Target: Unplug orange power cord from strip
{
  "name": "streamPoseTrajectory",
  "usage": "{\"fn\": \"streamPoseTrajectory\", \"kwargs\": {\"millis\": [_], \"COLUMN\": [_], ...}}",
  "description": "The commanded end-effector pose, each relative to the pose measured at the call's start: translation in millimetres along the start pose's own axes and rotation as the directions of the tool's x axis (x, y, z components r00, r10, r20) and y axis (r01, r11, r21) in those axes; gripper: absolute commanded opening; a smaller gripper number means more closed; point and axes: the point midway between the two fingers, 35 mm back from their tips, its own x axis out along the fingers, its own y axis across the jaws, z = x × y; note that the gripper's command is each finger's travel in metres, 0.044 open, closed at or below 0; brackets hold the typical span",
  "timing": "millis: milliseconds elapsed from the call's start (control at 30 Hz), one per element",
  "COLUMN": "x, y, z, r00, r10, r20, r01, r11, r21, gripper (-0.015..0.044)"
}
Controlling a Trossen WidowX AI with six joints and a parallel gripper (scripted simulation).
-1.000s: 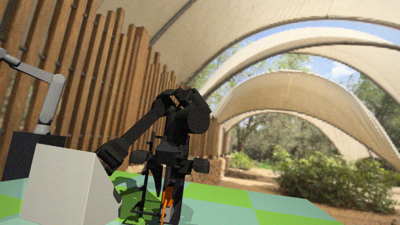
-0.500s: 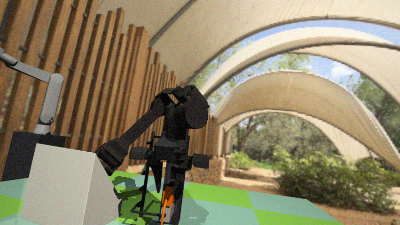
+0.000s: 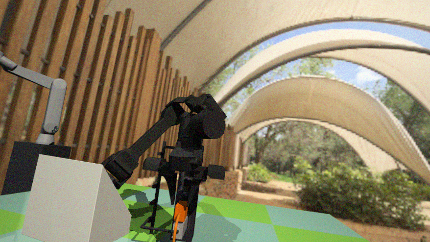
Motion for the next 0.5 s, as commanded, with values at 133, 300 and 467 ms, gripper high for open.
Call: {"fn": "streamPoseTrajectory", "kwargs": {"millis": [133,300,467], "x": [-1.1,-1.0,0.4], "y": [-0.3,-0.5,-0.4], "z": [-16.6,-19.0,-18.9], "r00": [1.000,1.000,1.000], "r10": [0.006,0.006,0.006], "r20": [-0.001,-0.001,-0.001], "r01": [-0.006,-0.006,-0.006], "r11": [1.000,1.000,1.000], "r21": [0.001,0.001,0.001], "gripper": [0.0160,0.0160,0.0160]}}
